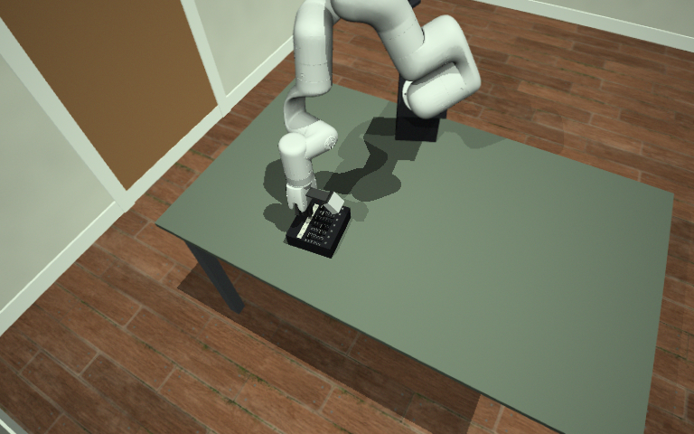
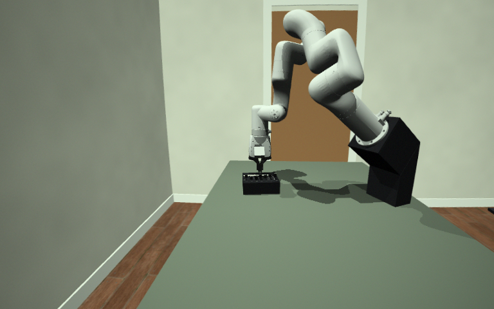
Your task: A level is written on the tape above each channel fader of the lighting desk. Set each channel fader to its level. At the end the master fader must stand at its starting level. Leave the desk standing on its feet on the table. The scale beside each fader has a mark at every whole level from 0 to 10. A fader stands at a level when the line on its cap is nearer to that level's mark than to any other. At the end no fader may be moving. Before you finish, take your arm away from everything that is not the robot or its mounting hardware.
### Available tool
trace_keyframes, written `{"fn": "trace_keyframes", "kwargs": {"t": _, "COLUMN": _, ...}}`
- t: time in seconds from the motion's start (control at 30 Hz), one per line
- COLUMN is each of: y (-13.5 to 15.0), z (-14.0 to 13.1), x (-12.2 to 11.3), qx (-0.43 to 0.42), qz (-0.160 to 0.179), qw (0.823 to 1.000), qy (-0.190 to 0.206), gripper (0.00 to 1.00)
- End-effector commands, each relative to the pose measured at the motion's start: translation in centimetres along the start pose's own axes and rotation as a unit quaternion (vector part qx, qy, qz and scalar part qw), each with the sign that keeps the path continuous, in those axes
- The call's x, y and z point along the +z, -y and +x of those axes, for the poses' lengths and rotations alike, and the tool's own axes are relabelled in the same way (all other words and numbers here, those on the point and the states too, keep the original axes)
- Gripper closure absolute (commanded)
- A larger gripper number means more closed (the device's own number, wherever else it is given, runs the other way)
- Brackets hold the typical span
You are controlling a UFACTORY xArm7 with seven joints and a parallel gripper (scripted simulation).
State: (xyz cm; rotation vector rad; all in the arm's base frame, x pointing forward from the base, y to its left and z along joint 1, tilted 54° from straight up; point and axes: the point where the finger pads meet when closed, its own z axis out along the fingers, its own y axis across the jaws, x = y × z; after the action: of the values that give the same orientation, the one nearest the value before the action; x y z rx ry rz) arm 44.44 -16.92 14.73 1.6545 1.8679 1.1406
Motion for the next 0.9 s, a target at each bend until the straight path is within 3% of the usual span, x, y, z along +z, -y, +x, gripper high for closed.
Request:
{"fn": "trace_keyframes", "kwargs": {"t": 0.0, "y": 0.0, "z": -0.1, "x": 0.0, "qx": 0.0, "qz": -0.001, "qw": 1.0, "qy": 0.001, "gripper": 1.0}}
{"fn": "trace_keyframes", "kwargs": {"t": 0.87, "y": 0.0, "z": -0.1, "x": 1.1, "qx": 0.0, "qz": -0.001, "qw": 1.0, "qy": 0.001, "gripper": 1.0}}
